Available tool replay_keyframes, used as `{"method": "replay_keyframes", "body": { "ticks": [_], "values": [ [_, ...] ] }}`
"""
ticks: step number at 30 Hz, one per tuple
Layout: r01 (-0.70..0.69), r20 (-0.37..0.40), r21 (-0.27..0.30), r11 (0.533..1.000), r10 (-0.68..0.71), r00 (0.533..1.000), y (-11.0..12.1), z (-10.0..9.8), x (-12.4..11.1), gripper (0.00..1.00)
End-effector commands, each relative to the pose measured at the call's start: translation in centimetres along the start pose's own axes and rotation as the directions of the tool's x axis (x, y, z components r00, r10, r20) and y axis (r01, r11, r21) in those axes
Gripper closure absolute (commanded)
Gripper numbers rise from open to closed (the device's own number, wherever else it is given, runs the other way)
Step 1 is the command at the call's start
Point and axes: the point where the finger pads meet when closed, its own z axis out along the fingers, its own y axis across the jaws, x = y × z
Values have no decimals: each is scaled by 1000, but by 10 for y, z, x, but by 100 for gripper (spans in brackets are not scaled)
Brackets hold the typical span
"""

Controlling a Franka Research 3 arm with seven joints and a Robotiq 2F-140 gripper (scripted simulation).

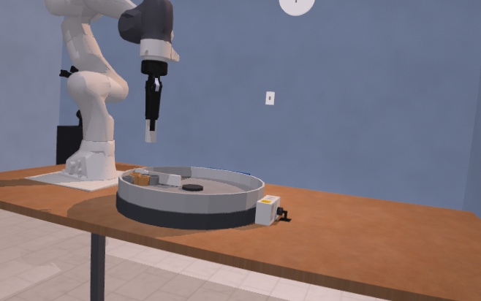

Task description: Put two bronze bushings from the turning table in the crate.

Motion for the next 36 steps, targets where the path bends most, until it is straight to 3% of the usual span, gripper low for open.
{"method": "replay_keyframes", "body": {
  "ticks": [1, 25, 36],
  "values": [
    [8, 4, 3, 1000, -8, 1000, -1, 1, -1, 91],
    [7, 2, 1, 1000, -7, 1000, -1, 0, -2, 94],
    [-5, -27, -25, 1000, 5, 1000, 7, -9, -13, 94]
  ]
}}
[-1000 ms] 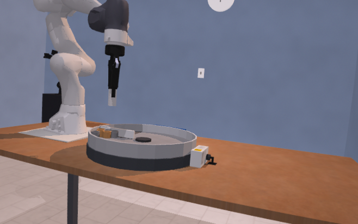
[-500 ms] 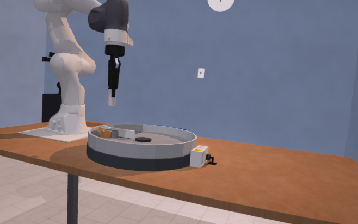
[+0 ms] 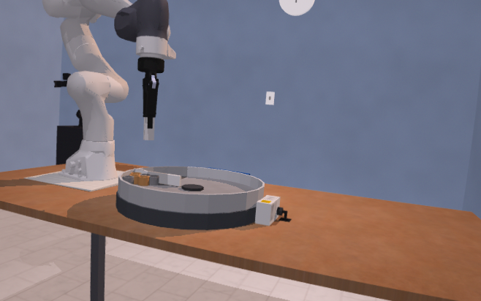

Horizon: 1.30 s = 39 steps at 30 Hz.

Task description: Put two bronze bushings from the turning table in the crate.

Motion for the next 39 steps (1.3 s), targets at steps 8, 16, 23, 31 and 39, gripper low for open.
{"method": "replay_keyframes", "body": {
  "ticks": [8, 16, 23, 31, 39],
  "values": [
    [-19, -84, -56, 998, 14, 996, 18, -19, -30, 94],
    [-42, -175, -83, 996, 27, 984, 27, -24, -51, 94],
    [-58, -305, -87, 995, 29, 952, 33, -14, -68, 94],
    [-54, -417, -65, 996, 22, 909, 31, 8, -67, 94],
    [-24, -537, -22, 999, 9, 844, 20, 43, -49, 94]
  ]
}}
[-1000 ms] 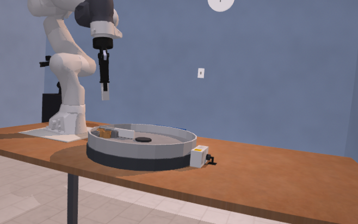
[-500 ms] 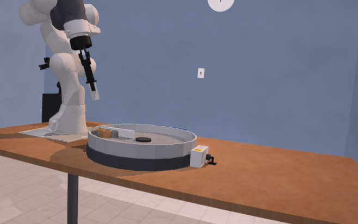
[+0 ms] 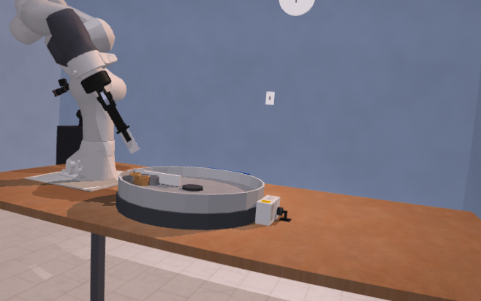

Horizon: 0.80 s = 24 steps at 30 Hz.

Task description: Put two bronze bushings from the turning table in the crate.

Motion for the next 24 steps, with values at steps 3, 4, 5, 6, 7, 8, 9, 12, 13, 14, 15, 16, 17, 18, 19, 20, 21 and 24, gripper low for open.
{"method": "replay_keyframes", "body": {
  "ticks": [3, 4, 5, 6, 7, 8, 9, 12, 13, 14, 15, 16, 17, 18, 19, 20, 21, 24],
  "values": [
    [81, -78, 17, 997, -79, 994, -4, 24, 5, 94],
    [82, -89, 23, 996, -80, 993, -6, 28, 6, 94],
    [84, -99, 28, 996, -81, 992, -8, 31, 7, 94],
    [84, -99, 28, 996, -81, 992, -8, 31, 7, 94],
    [84, -99, 28, 996, -81, 992, -8, 31, 7, 94],
    [85, -108, 33, 996, -81, 991, -9, 35, 7, 94],
    [87, -116, 37, 996, -82, 990, -11, 37, 8, 94],
    [90, -134, 48, 995, -83, 988, -14, 44, 10, 94],
    [91, -138, 50, 995, -83, 987, -15, 46, 10, 94],
    [92, -141, 52, 994, -84, 986, -16, 47, 11, 94],
    [92, -144, 54, 994, -84, 986, -16, 48, 11, 94],
    [93, -146, 55, 994, -84, 986, -17, 49, 11, 94],
    [93, -147, 56, 994, -84, 986, -17, 50, 11, 94],
    [93, -148, 56, 994, -84, 985, -17, 50, 11, 94],
    [93, -148, 57, 994, -84, 985, -17, 50, 11, 94],
    [93, -149, 57, 994, -84, 985, -17, 50, 11, 94],
    [93, -149, 57, 994, -84, 985, -17, 50, 11, 94],
    [93, -149, 57, 994, -84, 985, -17, 50, 11, 94]
  ]
}}
